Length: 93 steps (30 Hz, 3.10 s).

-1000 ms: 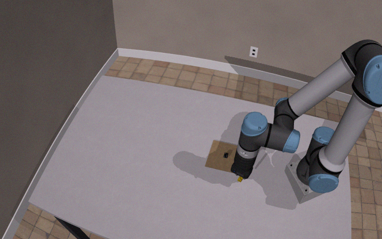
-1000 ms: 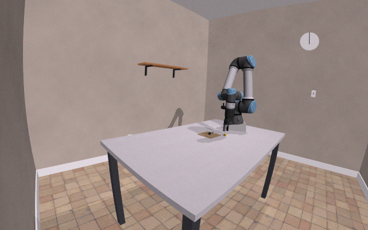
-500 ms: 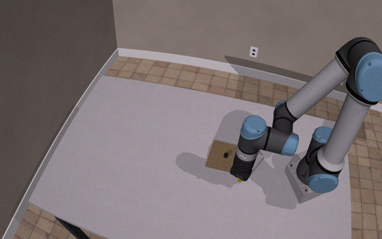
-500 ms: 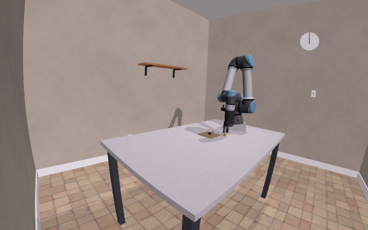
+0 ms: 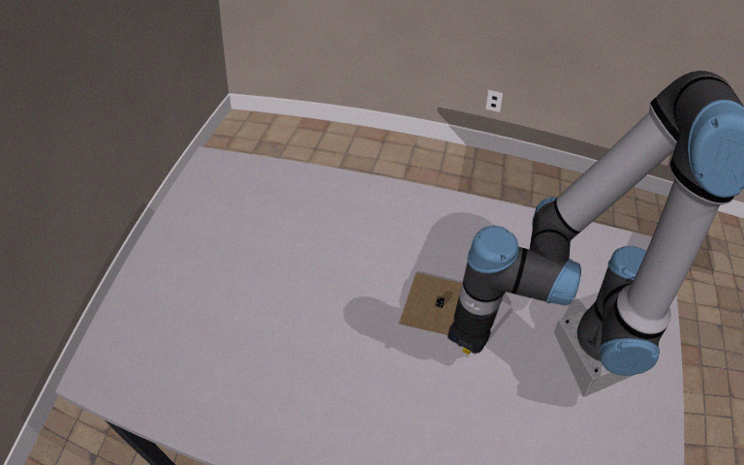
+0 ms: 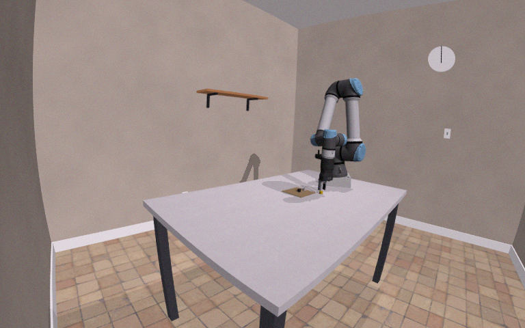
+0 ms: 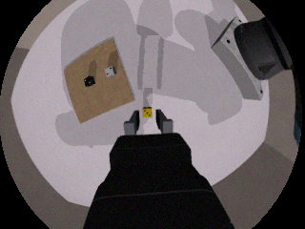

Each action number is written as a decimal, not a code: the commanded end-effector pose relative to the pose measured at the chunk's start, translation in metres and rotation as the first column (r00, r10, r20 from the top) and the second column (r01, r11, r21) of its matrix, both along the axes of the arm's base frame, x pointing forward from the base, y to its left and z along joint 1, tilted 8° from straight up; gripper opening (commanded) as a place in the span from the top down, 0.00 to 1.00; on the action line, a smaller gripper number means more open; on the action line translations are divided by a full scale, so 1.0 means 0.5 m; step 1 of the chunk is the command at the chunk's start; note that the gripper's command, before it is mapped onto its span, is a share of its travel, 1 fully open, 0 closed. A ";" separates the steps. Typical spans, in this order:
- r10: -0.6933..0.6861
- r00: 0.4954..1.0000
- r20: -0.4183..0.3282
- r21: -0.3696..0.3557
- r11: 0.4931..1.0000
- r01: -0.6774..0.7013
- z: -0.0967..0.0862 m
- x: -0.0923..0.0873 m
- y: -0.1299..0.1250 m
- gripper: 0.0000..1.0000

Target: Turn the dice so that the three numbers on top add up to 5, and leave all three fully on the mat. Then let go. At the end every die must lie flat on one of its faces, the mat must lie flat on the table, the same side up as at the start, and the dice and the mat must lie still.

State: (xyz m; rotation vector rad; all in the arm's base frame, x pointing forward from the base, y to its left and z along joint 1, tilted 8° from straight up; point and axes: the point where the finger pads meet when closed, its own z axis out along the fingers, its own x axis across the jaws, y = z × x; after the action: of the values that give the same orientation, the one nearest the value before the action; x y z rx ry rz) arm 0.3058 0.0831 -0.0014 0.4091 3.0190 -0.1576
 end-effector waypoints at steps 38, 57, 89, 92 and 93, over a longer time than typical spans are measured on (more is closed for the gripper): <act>0.000 1.000 0.001 0.000 1.000 0.000 -0.003 0.001 0.000 0.36; 0.000 1.000 0.001 0.000 1.000 0.000 -0.037 0.004 -0.004 0.36; 0.000 1.000 0.001 0.000 1.000 0.000 -0.039 0.004 -0.004 0.36; 0.000 1.000 0.001 0.000 1.000 0.000 -0.039 0.004 -0.004 0.36; 0.000 1.000 0.001 0.000 1.000 0.000 -0.039 0.004 -0.004 0.36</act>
State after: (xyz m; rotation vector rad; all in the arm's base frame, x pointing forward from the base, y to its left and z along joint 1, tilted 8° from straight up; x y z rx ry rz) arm 0.3074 0.0808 -0.0212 0.4091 3.0189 -0.1576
